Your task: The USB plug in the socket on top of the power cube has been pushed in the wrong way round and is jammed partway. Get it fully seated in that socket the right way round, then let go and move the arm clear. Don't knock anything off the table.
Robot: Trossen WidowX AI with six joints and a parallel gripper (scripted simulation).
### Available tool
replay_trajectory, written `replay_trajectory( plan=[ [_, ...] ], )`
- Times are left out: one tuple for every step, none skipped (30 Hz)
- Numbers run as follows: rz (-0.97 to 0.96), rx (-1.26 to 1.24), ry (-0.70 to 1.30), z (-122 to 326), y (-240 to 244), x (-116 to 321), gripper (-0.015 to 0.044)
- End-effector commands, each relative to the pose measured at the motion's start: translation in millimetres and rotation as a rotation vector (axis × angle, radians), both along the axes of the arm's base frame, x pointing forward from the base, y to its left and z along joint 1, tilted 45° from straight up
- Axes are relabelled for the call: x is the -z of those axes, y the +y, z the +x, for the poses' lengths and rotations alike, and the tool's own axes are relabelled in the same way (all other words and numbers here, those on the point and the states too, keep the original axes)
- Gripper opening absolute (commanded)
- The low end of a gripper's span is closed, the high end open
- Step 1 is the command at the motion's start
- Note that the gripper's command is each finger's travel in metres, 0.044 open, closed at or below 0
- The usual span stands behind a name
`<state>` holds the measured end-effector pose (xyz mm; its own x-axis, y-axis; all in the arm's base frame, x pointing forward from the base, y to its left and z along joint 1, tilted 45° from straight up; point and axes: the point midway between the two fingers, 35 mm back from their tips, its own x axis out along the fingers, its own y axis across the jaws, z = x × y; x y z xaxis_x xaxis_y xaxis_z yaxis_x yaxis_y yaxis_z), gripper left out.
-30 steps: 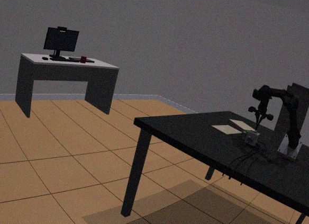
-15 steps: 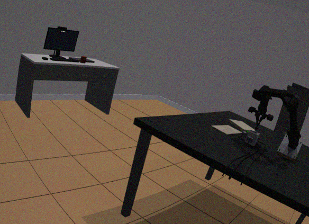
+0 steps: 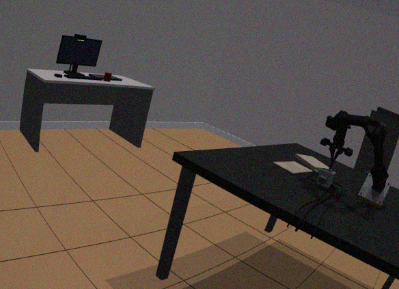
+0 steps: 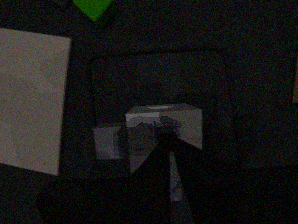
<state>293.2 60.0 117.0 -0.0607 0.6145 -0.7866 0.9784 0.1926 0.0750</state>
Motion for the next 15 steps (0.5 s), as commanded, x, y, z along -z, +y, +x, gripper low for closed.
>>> replay_trajectory(
  plan=[
    [-0.004,0.001,0.001,-0.1,0.1,0.8,0.0],
    [-0.004,0.001,0.001,-0.1,0.2,0.9,0.0],
    [-0.004,0.001,0.001,-0.1,0.3,1.0,0.0],
    [-0.004,0.001,0.001,-0.1,0.4,1.1,0.0],
    [-0.004,0.001,0.001,-0.1,0.4,1.2,0.0],
    [-0.004,0.001,0.001,-0.1,0.5,1.3,0.0],
    [-0.004,0.001,0.001,-0.1,0.6,1.3,0.0],
    [-0.004,0.001,0.001,-0.1,0.7,1.4,0.0],
    [-0.004,0.001,0.001,-0.2,0.8,1.5,0.0],
    [-0.004,0.001,0.001,-0.2,0.9,1.6,0.0],
    [-0.004,0.001,0.001,-0.2,1.0,1.7,0.0],
    [-0.004,0.001,0.001,-0.2,1.0,1.8,0.0],
    [-0.004,0.001,0.001,-0.2,1.1,1.8,0.0],
    [-0.004,0.001,0.001,-0.2,1.2,1.9,0.0],
    [-0.004,0.001,0.001,-0.2,1.3,2.0,0.0]
  ],
)
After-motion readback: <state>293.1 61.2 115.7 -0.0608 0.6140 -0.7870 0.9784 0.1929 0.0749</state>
